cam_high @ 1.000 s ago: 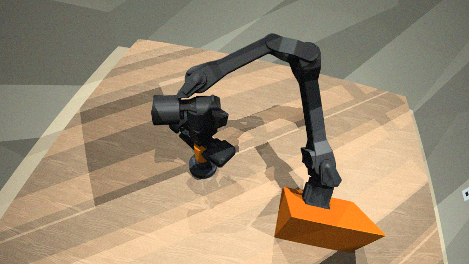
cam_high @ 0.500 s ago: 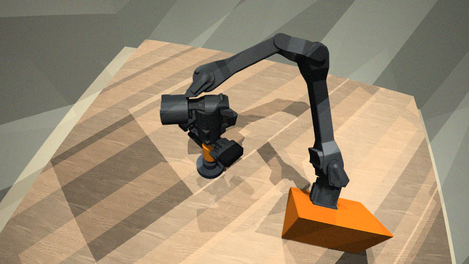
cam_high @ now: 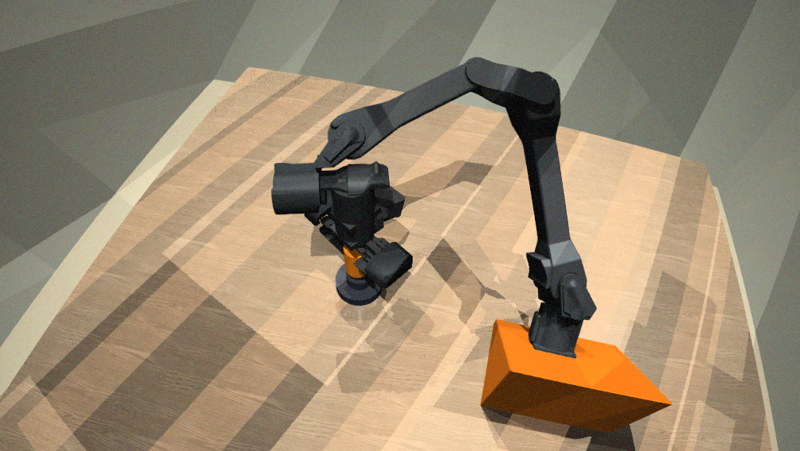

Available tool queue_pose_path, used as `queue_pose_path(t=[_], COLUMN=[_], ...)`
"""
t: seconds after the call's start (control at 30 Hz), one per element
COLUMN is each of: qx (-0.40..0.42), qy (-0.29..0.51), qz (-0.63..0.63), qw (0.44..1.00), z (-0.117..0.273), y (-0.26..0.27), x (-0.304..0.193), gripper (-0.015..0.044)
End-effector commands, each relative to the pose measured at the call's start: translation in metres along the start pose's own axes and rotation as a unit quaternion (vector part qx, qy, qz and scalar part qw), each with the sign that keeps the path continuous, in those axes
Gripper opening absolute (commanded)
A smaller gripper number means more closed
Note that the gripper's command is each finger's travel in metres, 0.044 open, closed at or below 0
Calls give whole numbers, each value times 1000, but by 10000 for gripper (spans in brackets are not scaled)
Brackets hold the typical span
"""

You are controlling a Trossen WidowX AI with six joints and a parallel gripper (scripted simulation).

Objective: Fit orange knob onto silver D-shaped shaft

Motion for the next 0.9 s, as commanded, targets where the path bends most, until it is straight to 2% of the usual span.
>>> queue_pose_path(t=[0.0, 0.87], qx=[0, 1], qy=[0, 0], qz=[0, -1], qw=[1000, 1000], z=[-1, -19], y=[-1, 0], x=[1, 2], gripper=[0, 0])
Point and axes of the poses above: the point midway between the two fingers, 35 mm back from their tips, its own z axis back along the fingers, its own y axis across the jaws, x = y × z, the point moved 2 cm from there along z, back along the fingers, and after that the axes turned 4 degrees about z, right-handed, at the moved point
